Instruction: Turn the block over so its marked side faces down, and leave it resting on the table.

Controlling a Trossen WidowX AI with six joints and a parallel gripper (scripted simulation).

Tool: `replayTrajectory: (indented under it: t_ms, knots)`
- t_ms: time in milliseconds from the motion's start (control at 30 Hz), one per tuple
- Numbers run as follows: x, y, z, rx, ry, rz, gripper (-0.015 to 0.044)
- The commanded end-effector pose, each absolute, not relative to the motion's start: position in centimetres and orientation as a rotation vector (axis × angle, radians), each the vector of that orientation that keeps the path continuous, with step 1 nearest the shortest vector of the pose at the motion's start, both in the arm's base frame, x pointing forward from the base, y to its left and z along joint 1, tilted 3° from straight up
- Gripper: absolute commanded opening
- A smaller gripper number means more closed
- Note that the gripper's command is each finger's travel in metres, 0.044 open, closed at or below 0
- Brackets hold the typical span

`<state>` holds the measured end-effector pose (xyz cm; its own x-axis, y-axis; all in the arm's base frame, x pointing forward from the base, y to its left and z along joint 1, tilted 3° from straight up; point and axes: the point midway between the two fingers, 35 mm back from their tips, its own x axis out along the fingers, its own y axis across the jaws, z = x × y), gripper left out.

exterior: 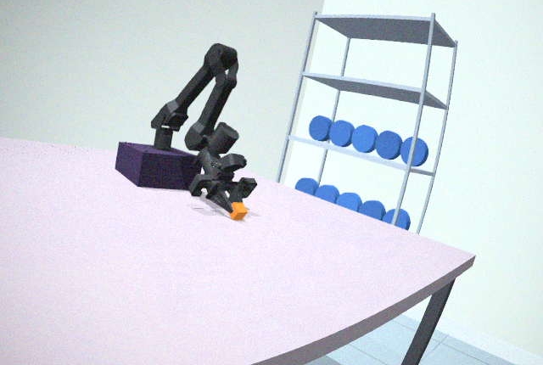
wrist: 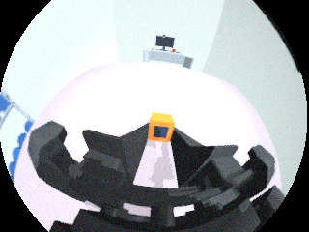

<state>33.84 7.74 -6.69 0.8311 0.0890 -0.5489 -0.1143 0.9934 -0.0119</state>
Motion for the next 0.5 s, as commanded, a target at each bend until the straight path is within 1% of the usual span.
replayTrajectory:
  t_ms: [0, 467]
  knots:
    - [33.31, 7.55, -6.42, -0.049, 0.543, 0.106, 0.0000]
    - [33.25, 7.55, -6.13, -0.048, 0.519, 0.106, 0.0000]
